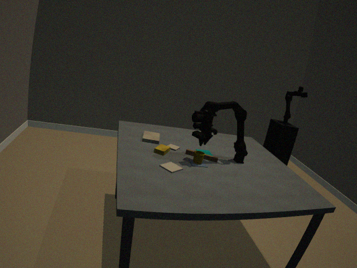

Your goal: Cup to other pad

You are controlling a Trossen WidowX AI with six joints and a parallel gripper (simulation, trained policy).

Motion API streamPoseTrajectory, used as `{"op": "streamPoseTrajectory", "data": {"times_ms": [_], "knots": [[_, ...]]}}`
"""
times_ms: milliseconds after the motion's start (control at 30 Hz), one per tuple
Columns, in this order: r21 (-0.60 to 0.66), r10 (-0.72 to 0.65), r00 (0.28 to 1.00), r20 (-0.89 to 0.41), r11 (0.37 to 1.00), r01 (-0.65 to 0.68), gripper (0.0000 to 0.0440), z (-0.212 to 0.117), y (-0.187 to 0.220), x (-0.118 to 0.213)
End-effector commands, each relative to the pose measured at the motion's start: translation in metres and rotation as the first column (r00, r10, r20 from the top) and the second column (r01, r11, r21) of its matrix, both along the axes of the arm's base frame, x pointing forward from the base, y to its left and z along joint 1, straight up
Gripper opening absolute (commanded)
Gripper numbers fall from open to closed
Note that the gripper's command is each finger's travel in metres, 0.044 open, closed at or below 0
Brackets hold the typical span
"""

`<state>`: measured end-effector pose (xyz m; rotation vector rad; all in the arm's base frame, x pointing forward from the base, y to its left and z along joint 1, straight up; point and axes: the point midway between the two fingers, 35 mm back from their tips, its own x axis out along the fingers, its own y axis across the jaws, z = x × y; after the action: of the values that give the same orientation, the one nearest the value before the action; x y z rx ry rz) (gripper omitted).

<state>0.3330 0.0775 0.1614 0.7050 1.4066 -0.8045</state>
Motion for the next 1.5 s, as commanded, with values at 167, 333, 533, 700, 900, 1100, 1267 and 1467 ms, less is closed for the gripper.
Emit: {"op": "streamPoseTrajectory", "data": {"times_ms": [167, 333, 533, 700, 900, 1100, 1267, 1467], "knots": [[-0.038, -0.028, 0.998, -0.063, 0.999, 0.026, 0.0194, -0.03, -0.003, -0.004], [-0.051, -0.032, 0.996, -0.086, 0.998, 0.028, 0.0199, -0.045, -0.004, -0.006], [-0.06, -0.024, 0.994, -0.108, 0.998, 0.018, 0.0202, -0.064, -0.005, -0.008], [-0.064, -0.007, 0.992, -0.127, 0.998, -0.001, 0.0203, -0.08, -0.006, -0.01], [-0.059, 0.033, 0.989, -0.145, 0.997, -0.041, 0.0183, -0.099, -0.007, -0.013], [-0.064, 0.064, 0.988, -0.143, 0.995, -0.074, 0.0041, -0.103, -0.011, -0.014], [-0.064, 0.071, 0.987, -0.141, 0.995, -0.081, 0.0007, -0.098, -0.014, -0.017], [-0.061, 0.058, 0.99, -0.132, 0.996, -0.067, 0.0007, -0.088, -0.018, -0.018]]}}
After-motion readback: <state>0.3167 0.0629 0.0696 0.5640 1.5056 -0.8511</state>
